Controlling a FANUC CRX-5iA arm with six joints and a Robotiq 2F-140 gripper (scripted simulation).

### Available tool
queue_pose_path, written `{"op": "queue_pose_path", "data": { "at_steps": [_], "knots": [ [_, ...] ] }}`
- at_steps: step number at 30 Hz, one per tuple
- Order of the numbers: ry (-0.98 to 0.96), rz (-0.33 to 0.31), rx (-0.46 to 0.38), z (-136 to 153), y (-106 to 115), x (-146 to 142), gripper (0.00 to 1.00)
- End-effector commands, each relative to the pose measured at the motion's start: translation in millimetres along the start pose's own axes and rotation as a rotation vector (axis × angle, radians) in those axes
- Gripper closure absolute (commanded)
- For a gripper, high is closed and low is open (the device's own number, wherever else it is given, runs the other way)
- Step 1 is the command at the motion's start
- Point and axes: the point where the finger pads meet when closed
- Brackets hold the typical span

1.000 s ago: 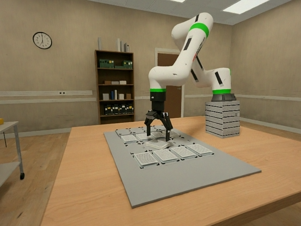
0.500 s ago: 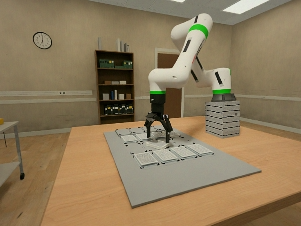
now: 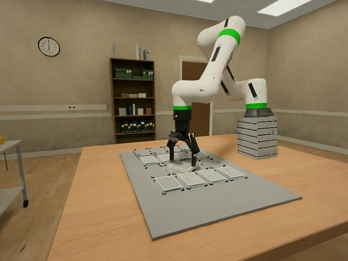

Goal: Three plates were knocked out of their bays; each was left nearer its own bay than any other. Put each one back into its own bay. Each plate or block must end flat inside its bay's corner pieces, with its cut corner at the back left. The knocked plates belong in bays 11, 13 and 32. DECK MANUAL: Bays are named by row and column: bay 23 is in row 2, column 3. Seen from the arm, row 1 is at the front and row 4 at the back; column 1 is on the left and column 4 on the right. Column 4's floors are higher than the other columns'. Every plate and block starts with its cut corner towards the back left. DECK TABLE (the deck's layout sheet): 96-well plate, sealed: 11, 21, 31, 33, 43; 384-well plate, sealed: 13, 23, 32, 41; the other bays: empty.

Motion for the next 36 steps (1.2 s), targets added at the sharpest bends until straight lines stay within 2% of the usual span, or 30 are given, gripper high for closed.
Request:
{"op": "queue_pose_path", "data": {
  "at_steps": [1,6,23,36],
  "knots": [
    [0.000,0.000,0.002,-1,1,0,0.00],
    [0.000,0.000,0.002,-1,1,0,0.00],
    [0.000,0.000,0.002,-1,-19,0,0.00],
    [0.000,0.000,0.002,-1,-19,0,0.00]
  ]
}}
Point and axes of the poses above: the point where the finger pads meet when closed, its own y axis back along the fingers, its own x axis across the jaws, z = x × y, and after that the axes turned 5 degrees about -y, right-handed
